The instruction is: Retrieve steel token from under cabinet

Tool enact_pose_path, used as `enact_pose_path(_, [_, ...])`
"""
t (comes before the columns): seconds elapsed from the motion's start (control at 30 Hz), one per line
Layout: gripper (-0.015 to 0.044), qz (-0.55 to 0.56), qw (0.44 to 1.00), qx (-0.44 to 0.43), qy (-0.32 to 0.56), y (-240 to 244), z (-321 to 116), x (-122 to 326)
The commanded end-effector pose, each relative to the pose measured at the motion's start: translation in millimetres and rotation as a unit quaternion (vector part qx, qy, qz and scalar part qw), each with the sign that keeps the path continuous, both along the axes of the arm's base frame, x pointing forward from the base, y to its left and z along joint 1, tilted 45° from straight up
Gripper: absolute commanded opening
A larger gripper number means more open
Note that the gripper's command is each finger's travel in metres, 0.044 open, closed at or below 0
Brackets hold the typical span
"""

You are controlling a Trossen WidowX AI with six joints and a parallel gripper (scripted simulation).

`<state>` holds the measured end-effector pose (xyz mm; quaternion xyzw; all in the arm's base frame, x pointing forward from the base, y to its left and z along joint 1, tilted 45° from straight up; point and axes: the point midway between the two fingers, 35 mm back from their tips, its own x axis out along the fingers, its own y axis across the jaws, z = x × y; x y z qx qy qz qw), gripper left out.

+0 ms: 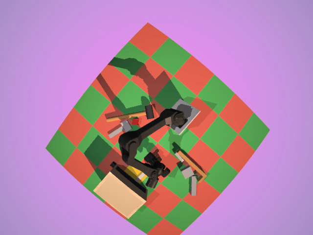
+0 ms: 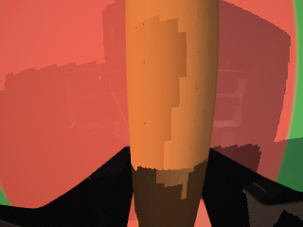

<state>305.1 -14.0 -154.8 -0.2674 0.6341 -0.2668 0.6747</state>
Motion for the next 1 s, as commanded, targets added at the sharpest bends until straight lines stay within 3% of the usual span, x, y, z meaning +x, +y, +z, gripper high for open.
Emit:
enact_pose_path(0.0, [0.0000, -0.001, 1.000, 0.000, 0.004, -1, -1, -10])
enact_pose_path(0.97, [0.0000, -0.001, 1.000, 0.000, 0.005, -1, -4, -46])
